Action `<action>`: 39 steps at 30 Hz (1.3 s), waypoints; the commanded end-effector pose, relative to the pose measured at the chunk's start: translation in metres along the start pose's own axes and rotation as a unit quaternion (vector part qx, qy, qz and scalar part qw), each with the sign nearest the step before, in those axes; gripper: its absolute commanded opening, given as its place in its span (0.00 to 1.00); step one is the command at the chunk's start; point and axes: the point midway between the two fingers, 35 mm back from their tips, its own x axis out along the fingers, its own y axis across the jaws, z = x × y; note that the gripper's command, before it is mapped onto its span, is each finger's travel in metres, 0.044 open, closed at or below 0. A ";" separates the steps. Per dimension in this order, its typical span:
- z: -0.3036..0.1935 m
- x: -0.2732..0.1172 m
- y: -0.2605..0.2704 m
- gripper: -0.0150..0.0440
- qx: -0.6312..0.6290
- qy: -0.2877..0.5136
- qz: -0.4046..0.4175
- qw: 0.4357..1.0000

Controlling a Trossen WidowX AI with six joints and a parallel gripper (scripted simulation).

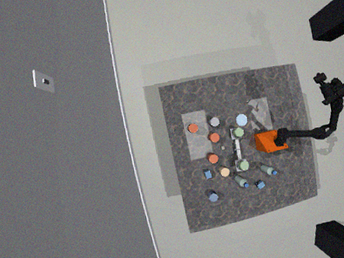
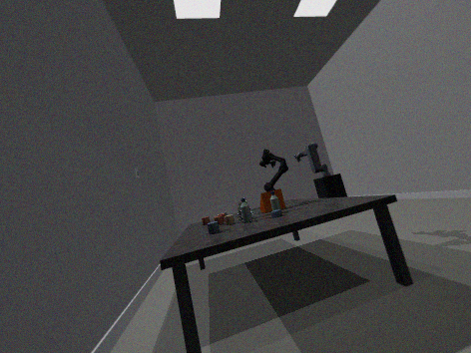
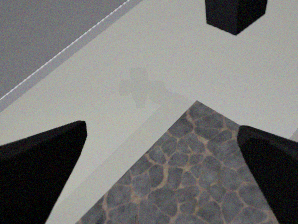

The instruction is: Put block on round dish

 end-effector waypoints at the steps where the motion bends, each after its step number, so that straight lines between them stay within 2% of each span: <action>1: -0.022 0.006 0.027 1.00 -0.021 0.021 0.032 0.999; 11: -0.098 0.011 0.095 1.00 -0.081 0.098 0.125 0.984; 18: -0.172 -0.008 0.143 1.00 -0.135 0.170 0.199 0.956; 28: -0.257 -0.063 0.182 1.00 -0.196 0.253 0.296 0.900; 39: -0.347 -0.155 0.182 1.00 -0.307 0.313 0.395 0.807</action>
